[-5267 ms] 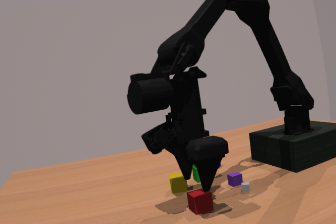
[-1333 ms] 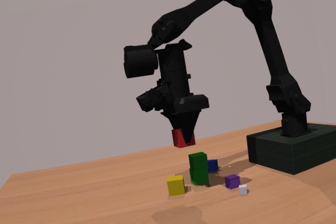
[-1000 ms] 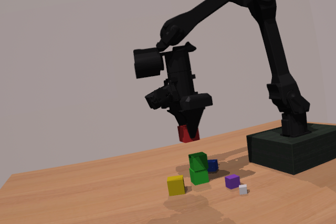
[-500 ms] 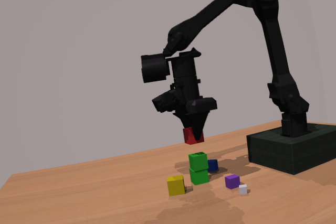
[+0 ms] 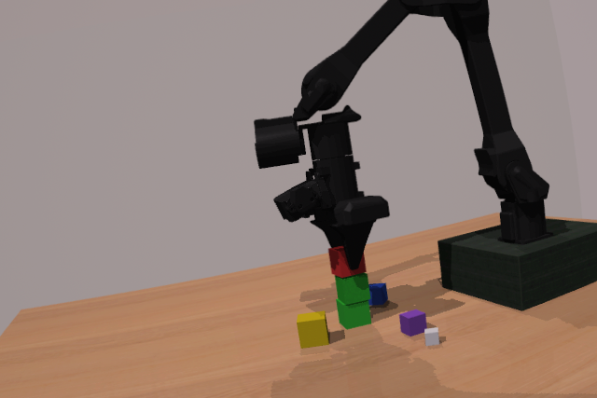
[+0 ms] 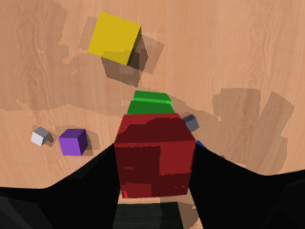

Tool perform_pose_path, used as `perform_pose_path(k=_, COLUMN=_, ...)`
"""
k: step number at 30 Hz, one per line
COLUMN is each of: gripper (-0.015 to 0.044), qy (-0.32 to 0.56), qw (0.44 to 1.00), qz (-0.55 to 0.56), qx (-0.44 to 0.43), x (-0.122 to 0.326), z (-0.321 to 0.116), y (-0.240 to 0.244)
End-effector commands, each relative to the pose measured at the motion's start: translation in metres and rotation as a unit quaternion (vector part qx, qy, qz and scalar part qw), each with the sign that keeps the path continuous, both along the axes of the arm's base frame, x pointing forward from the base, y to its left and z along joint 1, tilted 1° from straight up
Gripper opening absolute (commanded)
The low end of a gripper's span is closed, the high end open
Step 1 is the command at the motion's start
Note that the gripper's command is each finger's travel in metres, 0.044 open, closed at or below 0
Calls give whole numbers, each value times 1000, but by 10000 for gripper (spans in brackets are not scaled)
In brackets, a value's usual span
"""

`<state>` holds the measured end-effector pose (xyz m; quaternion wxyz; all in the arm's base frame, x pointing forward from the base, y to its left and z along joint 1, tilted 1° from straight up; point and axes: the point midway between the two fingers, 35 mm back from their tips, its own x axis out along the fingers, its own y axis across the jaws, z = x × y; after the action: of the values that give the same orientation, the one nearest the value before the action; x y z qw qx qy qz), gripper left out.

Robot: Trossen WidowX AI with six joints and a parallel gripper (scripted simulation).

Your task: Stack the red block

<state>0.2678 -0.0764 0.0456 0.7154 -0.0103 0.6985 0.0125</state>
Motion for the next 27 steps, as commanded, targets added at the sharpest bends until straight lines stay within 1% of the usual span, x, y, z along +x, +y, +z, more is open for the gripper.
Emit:
perform_pose_path(k=1, gripper=0, qy=1, qw=1000, qz=2, qx=-2, x=-1, z=-3, y=0)
perform_pose_path(k=27, gripper=0, qy=1, qw=1000, qz=2, qx=-2, x=-1, z=-1, y=0)
